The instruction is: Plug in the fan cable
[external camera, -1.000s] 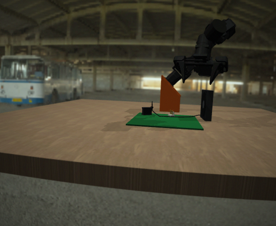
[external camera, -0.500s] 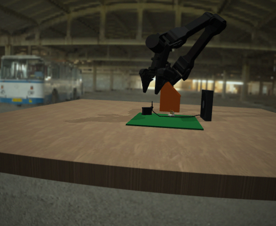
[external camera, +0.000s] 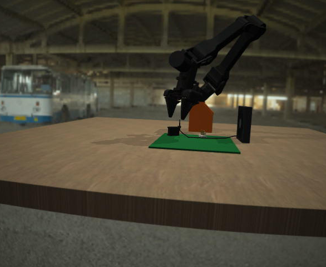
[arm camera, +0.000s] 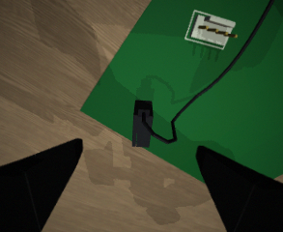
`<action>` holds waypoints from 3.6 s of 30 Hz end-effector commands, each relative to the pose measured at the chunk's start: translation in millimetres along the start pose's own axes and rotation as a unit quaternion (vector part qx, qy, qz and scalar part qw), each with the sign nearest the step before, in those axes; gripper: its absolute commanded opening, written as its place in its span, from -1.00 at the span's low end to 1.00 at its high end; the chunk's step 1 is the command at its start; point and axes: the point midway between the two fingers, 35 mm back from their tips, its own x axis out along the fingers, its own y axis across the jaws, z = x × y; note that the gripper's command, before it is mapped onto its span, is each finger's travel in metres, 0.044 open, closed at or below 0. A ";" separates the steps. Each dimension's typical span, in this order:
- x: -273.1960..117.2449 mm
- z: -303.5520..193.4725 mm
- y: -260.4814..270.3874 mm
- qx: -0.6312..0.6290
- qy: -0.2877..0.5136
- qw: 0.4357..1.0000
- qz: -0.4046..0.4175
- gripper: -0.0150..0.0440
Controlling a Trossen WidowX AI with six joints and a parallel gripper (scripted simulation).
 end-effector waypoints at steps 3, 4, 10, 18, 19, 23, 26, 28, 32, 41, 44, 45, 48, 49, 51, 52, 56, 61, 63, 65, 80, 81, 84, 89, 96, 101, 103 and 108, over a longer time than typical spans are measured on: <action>9.2 1.9 -1.1 0.002 0.000 1.000 -0.004 1.00; 10.8 2.3 -1.1 0.002 0.000 1.000 -0.004 1.00; 20.5 4.5 -1.4 0.002 0.000 1.000 -0.004 1.00; 33.0 8.2 -1.3 0.002 -0.001 1.000 -0.004 1.00; 34.5 8.7 -1.3 0.002 -0.001 1.000 -0.004 1.00; 40.2 10.7 -1.1 0.002 -0.001 1.000 -0.004 1.00; 41.2 11.0 -1.1 0.002 -0.001 1.000 -0.004 1.00; 38.8 9.5 -0.9 0.000 0.001 1.000 -0.002 0.91; 38.8 9.5 -0.9 0.000 0.001 1.000 -0.002 0.56; 38.8 9.5 -0.9 0.000 0.001 1.000 -0.002 0.22; 38.8 9.5 -0.9 0.000 0.001 1.000 -0.002 0.15; 38.8 9.5 -0.9 0.000 0.001 1.000 -0.002 0.13; 38.8 9.5 -0.9 0.000 0.001 1.000 -0.002 0.06; 38.8 9.5 -0.9 0.000 0.001 1.000 -0.002 0.04; 38.8 9.5 -0.9 0.000 0.001 1.000 -0.002 -0.01; 38.8 9.5 -0.9 0.000 0.001 1.000 -0.002 -0.03; 38.8 9.5 -0.9 0.000 0.001 1.000 -0.002 -0.12; 38.8 9.5 -0.9 0.000 0.001 1.000 -0.002 -0.23; 38.8 9.5 -0.9 0.000 0.001 1.000 -0.002 -0.28; 37.1 8.8 -1.1 0.000 0.001 1.000 -0.002 -0.46; -6.5 -3.8 -1.4 0.001 0.001 1.000 -0.002 -0.49; -9.7 -4.4 -1.3 0.001 0.001 1.000 -0.002 -0.49; -19.2 -5.7 -0.8 0.001 0.000 1.000 -0.003 -0.49; -23.9 -6.2 -0.5 0.002 0.000 1.000 -0.003 -0.49; -25.4 -12.6 -13.4 0.078 -0.005 0.997 -0.005 -0.49; -26.9 -19.1 -28.1 0.162 -0.011 0.987 -0.005 -0.49; -27.4 -21.4 -34.1 0.195 -0.013 0.981 -0.005 -0.49; -28.7 -26.6 -49.1 0.278 -0.020 0.960 -0.003 -0.49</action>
